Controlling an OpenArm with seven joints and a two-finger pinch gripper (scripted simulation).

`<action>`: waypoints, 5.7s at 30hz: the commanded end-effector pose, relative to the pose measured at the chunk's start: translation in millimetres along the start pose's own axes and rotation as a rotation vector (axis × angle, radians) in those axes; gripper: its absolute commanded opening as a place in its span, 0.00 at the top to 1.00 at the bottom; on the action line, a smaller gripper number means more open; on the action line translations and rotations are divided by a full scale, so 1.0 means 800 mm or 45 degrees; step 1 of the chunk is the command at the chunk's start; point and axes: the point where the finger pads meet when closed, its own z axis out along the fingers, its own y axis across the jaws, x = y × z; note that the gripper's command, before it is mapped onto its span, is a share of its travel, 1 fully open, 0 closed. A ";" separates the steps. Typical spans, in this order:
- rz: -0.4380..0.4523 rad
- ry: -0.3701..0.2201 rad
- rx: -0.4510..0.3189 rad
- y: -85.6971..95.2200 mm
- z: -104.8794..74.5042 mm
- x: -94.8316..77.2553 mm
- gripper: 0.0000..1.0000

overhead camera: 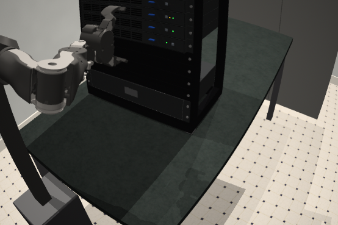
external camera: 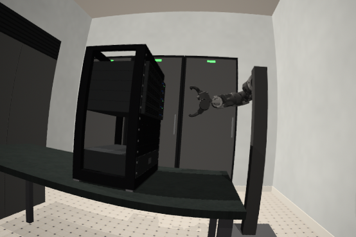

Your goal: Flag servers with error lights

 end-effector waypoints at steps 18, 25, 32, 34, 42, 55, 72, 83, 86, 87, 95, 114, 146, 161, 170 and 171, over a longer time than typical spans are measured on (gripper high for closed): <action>0.004 -0.001 -0.029 0.004 0.003 -0.002 0.00; 0.007 -0.002 -0.025 -0.005 0.017 -0.010 0.00; 0.008 -0.002 -0.024 -0.027 0.057 -0.034 0.00; 0.008 -0.002 -0.024 -0.035 0.071 -0.042 0.00; 0.008 -0.003 -0.023 -0.056 0.108 -0.065 0.00; 0.009 -0.003 -0.021 -0.077 0.143 -0.086 0.00; 0.009 -0.002 -0.022 -0.077 0.144 -0.086 0.00; 0.009 -0.002 -0.022 -0.077 0.144 -0.086 0.00; 0.009 -0.002 -0.022 -0.077 0.144 -0.086 0.00; 0.009 -0.002 -0.022 -0.077 0.144 -0.086 0.00; 0.009 -0.002 -0.022 -0.077 0.144 -0.086 0.00; 0.009 -0.002 -0.022 -0.077 0.144 -0.086 0.00; 0.008 -0.004 -0.022 -0.019 0.144 -0.085 0.00; 0.008 -0.004 -0.022 -0.019 0.144 -0.085 0.00; 0.008 -0.004 -0.022 -0.019 0.144 -0.085 0.00; 0.008 -0.004 -0.022 -0.019 0.144 -0.085 0.00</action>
